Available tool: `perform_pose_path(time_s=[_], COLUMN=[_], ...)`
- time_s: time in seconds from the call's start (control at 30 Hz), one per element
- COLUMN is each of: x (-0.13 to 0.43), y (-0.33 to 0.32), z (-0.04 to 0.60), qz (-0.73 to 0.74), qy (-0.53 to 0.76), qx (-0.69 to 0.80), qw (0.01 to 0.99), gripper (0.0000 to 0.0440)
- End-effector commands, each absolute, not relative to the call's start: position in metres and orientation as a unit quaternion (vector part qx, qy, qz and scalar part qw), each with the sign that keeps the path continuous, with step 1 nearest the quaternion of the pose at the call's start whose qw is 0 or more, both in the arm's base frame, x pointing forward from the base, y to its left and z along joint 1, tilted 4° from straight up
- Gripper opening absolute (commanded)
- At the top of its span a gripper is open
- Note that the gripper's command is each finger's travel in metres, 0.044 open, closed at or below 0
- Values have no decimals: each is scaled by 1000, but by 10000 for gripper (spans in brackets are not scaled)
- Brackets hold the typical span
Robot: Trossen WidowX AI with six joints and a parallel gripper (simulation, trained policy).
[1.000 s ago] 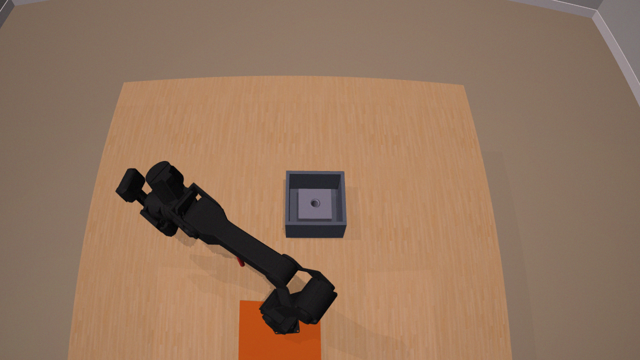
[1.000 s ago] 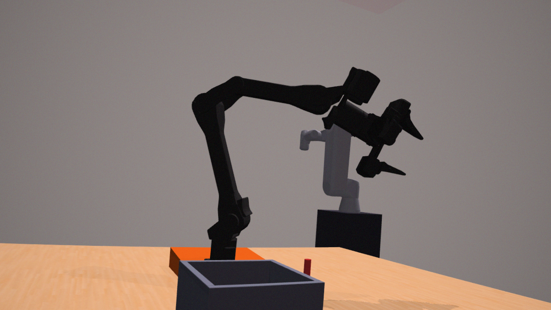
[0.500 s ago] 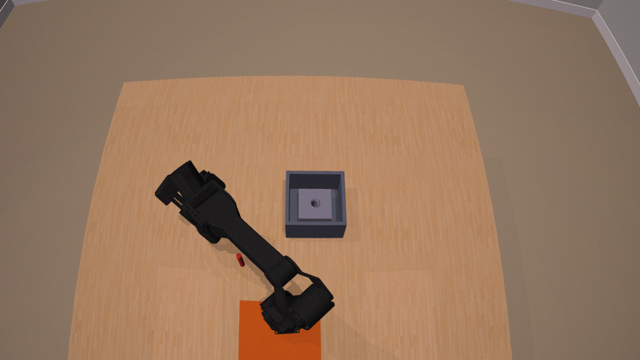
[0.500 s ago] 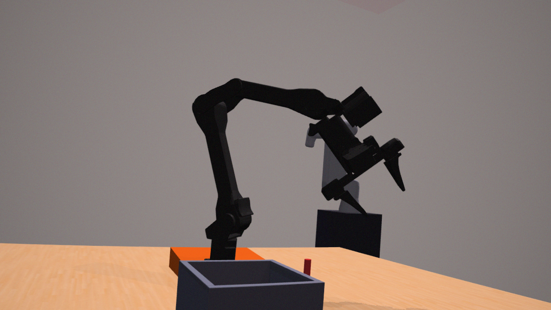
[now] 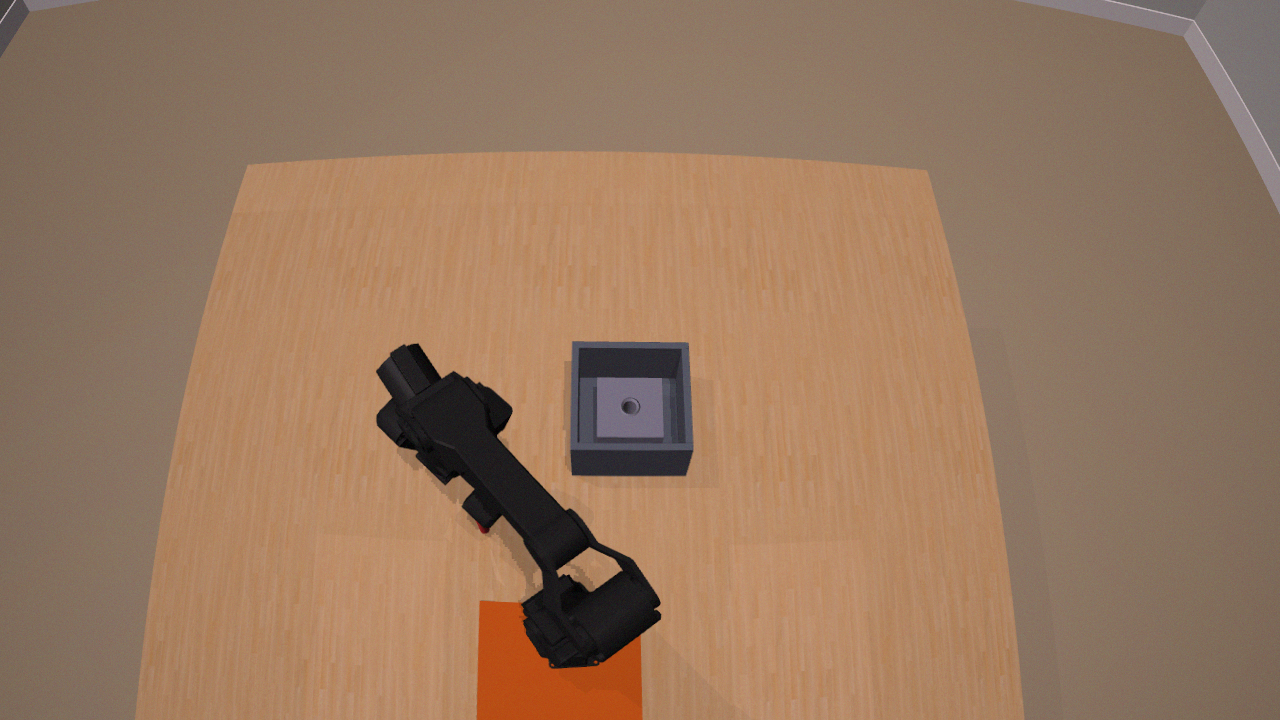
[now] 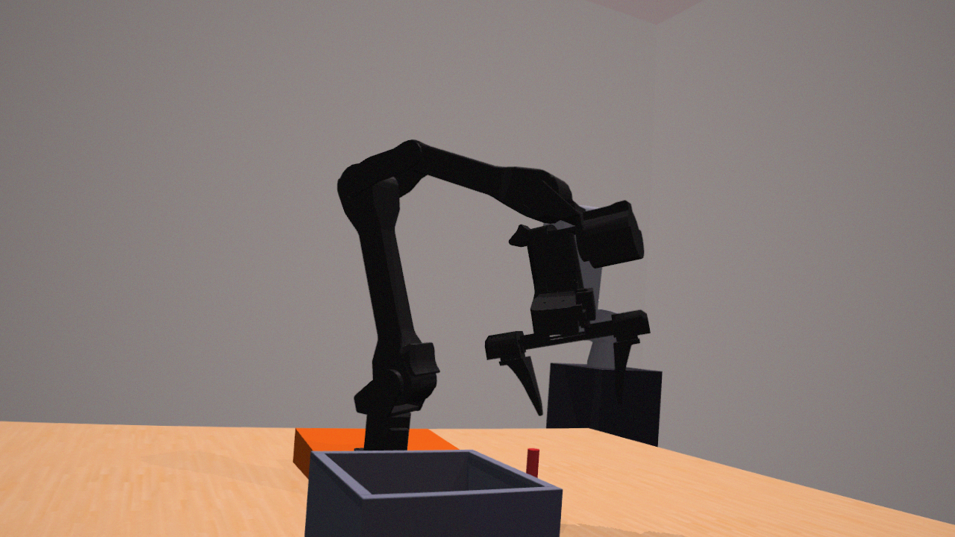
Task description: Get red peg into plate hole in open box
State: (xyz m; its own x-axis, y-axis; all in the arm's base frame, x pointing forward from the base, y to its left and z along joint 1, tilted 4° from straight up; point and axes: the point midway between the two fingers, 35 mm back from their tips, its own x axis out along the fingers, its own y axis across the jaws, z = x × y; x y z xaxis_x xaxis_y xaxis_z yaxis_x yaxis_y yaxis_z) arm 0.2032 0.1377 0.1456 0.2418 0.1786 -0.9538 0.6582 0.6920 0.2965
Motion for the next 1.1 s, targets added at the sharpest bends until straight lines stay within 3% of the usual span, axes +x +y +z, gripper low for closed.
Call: perform_pose_path(time_s=[0.0, 0.67, 0.8, 1.07], x=[195, 185, 181, 174], y=[125, 108, 106, 104], z=[132, 42, 31, 28], qz=[-213, -304, -317, -327], qy=[599, 579, 578, 595], qx=[344, 367, 376, 381], qw=[691, 661, 652, 628], gripper=[440, 434, 363, 153])
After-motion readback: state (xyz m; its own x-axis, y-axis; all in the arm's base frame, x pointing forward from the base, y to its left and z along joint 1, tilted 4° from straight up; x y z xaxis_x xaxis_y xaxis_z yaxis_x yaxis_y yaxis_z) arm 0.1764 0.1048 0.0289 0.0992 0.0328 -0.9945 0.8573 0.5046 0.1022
